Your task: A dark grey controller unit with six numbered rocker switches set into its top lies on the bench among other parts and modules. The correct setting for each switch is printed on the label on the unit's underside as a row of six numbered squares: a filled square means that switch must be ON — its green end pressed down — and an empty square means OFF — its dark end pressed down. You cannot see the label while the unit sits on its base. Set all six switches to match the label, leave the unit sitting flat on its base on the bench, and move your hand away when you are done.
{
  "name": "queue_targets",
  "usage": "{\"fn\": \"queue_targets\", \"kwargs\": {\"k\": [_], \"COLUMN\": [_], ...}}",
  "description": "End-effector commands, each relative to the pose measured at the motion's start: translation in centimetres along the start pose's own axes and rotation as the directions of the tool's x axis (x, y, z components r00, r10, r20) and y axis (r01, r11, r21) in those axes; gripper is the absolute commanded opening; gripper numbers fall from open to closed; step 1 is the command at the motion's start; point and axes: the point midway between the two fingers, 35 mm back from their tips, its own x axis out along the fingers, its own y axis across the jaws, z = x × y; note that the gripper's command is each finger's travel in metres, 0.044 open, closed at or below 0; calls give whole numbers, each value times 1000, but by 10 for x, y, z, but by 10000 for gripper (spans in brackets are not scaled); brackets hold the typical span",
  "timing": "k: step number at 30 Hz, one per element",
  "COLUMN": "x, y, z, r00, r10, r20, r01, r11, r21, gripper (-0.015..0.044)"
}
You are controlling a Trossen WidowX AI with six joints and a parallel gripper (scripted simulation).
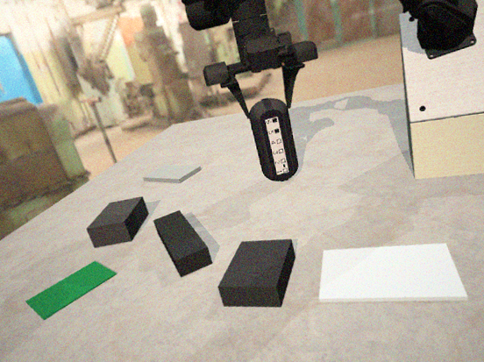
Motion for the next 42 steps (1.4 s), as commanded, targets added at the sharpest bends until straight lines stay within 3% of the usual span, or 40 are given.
{"fn": "queue_targets", "kwargs": {"k": [1, 42], "x": [4, 12], "y": [1, 1], "z": [7, 39], "r00": [1000, 1000], "r10": [3, 3], "r20": [12, 14], "r01": [-3, -3], "r11": [1000, 1000], "r21": [0, 0], "gripper": [338, 338]}}
